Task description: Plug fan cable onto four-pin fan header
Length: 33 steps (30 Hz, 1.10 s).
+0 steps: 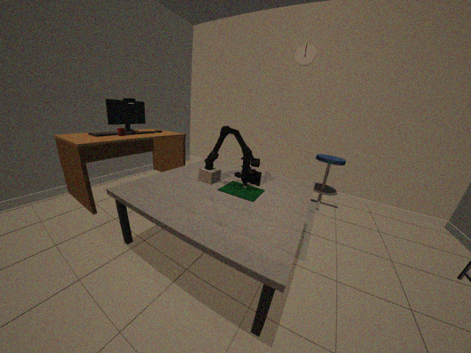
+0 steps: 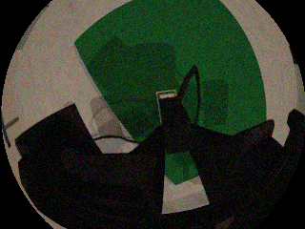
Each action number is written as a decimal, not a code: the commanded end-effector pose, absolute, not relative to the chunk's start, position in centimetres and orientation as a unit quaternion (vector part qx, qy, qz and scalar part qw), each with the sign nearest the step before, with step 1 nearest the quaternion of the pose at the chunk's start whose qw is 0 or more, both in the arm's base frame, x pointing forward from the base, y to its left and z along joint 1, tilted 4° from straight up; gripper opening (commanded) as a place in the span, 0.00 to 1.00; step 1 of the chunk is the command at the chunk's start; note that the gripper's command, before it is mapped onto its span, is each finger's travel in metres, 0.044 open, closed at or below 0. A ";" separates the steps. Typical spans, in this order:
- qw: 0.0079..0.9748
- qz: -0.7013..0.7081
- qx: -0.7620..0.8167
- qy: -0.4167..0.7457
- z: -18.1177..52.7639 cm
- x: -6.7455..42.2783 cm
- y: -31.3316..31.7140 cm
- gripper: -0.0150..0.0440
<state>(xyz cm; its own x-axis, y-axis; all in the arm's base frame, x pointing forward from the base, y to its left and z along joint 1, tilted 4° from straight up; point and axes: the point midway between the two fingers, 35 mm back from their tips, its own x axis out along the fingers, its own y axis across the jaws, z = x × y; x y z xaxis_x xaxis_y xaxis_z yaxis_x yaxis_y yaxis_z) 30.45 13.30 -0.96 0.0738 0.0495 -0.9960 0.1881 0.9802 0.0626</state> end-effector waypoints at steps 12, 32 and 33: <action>0.729 -0.047 0.085 0.677 4.2 30.2 13.1 0.69; 0.726 -0.048 0.084 0.681 3.4 18.3 10.6 0.69; 0.726 -0.048 0.084 0.681 3.4 18.3 10.6 0.69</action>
